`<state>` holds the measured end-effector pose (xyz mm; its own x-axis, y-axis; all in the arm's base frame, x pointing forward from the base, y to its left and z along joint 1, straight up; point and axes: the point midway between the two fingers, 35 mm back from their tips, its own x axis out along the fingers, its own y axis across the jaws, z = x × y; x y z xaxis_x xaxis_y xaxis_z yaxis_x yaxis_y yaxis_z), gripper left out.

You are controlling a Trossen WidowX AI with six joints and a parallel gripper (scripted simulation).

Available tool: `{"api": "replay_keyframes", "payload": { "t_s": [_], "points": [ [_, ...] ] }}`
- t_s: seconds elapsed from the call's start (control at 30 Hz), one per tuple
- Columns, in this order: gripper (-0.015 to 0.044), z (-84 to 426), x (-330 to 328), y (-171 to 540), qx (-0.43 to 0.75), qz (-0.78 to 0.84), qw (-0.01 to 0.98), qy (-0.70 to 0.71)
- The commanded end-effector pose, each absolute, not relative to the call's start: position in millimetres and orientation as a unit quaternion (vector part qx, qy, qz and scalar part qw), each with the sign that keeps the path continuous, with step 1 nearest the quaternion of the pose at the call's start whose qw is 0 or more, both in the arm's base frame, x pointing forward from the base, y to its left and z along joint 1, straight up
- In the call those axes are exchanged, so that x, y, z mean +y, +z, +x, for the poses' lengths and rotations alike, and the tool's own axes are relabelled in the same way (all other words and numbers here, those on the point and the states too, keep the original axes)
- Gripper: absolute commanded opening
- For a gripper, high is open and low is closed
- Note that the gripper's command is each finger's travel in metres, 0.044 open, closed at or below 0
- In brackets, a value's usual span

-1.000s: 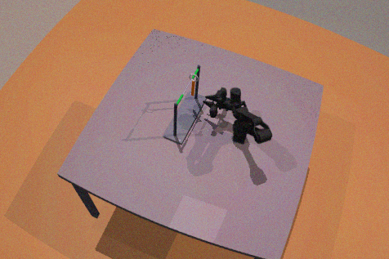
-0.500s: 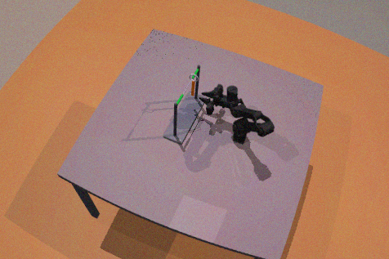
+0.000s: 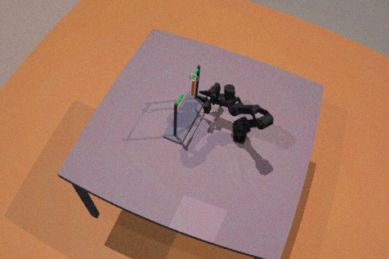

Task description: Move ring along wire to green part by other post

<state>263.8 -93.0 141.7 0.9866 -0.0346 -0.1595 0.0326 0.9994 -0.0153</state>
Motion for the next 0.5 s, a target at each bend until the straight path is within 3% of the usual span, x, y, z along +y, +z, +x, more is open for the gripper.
{"api": "replay_keyframes", "payload": {
  "t_s": [0.0,0.47],
  "points": [
    [0.0160,271,-95,140,0.083,-0.003,0.996,-0.019],
    [0.0160,291,-96,137,0.082,-0.002,0.996,-0.019]
  ]
}}
